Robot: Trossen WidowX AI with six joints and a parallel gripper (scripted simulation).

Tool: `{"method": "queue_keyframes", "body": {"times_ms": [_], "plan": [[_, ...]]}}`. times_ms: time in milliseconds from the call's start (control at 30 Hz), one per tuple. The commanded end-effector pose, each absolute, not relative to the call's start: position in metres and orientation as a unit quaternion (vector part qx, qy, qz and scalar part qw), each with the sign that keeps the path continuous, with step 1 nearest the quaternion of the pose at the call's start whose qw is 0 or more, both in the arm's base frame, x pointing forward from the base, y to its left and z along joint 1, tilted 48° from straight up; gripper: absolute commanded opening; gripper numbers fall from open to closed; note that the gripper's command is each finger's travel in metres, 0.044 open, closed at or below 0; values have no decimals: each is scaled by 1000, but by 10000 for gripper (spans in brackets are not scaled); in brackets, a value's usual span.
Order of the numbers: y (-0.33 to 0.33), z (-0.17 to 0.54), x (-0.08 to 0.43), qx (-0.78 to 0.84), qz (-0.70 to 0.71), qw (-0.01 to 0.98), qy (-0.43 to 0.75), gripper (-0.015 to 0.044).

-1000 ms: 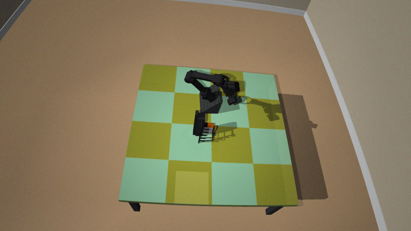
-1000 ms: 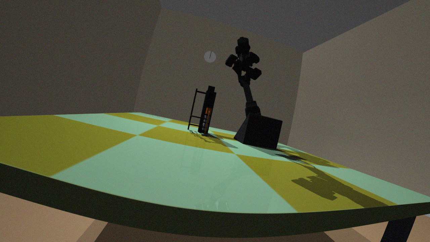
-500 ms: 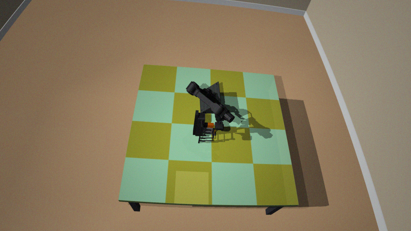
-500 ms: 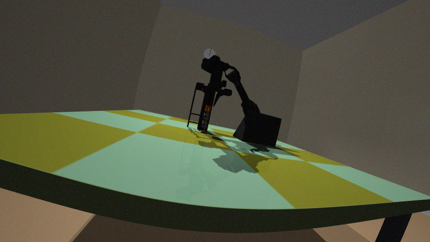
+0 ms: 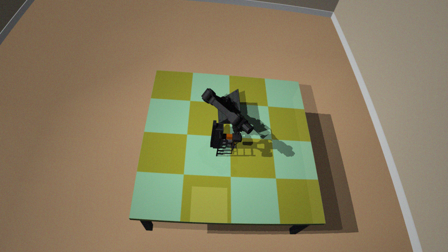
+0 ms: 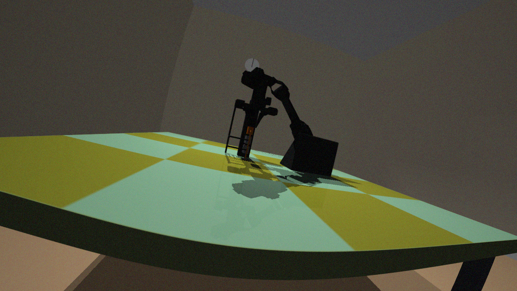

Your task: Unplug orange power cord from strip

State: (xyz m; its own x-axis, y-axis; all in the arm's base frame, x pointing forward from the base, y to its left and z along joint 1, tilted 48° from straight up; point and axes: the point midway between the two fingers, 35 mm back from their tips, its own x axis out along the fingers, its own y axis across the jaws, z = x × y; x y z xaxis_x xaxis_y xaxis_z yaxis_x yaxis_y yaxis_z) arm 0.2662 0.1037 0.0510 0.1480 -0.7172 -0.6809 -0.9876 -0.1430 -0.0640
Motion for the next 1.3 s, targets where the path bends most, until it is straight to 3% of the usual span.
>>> {"method": "queue_keyframes", "body": {"times_ms": [0,900,1033,1267], "plan": [[100,56,266,-712,258,260,599,160],[76,63,269,-713,257,259,599,160],[77,65,269,-711,257,260,601,55],[77,65,269,-711,257,260,601,8]]}}
